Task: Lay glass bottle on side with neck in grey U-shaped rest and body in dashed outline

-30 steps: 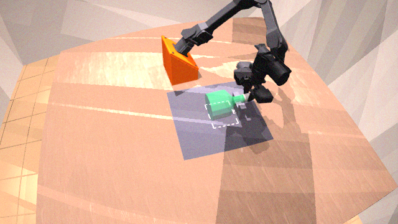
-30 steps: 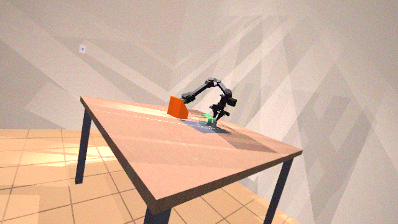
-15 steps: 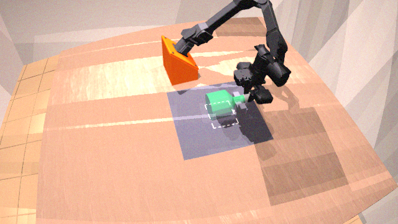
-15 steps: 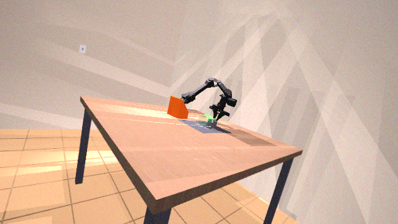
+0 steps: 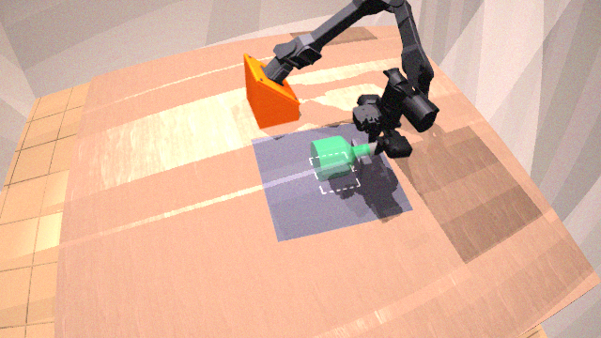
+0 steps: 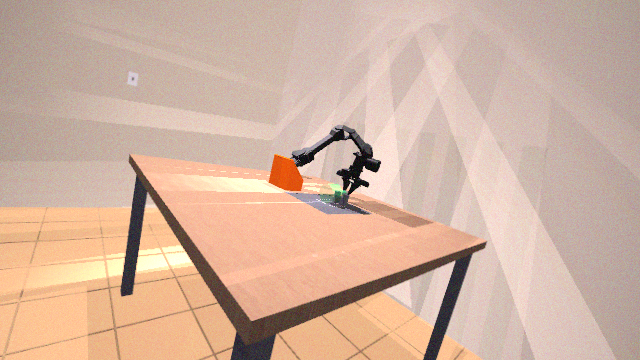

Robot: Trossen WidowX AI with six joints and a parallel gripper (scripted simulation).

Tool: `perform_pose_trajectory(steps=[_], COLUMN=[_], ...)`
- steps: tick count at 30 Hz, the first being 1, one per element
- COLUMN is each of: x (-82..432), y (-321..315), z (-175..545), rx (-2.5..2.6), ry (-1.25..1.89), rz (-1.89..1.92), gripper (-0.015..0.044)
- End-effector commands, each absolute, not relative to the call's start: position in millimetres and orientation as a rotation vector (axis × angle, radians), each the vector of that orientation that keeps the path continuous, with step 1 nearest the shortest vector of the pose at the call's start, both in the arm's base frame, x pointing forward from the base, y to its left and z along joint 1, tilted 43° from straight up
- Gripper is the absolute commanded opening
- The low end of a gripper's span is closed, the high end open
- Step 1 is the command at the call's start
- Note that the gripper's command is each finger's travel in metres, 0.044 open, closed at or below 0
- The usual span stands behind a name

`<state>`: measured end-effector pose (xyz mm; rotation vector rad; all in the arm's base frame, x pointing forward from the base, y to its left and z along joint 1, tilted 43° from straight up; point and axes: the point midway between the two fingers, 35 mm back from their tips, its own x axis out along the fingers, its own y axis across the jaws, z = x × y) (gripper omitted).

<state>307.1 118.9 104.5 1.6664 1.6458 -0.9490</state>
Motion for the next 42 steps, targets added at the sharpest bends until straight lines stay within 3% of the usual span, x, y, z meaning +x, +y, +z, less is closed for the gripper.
perform_pose_trajectory(steps=[1, 19, 31, 42], x=[307.8, 307.3, 307.3, 301.3], y=[116.5, 119.8, 119.8, 72.2], z=[101.4, 103.8, 103.8, 144.3], rx=[1.664, 1.671, 1.671, 1.861], ry=[1.641, 1.652, 1.652, 1.674], rz=[-0.951, -0.946, -0.946, -0.841], gripper=[0.0124, 0.0124, 0.0439, 0.0440])
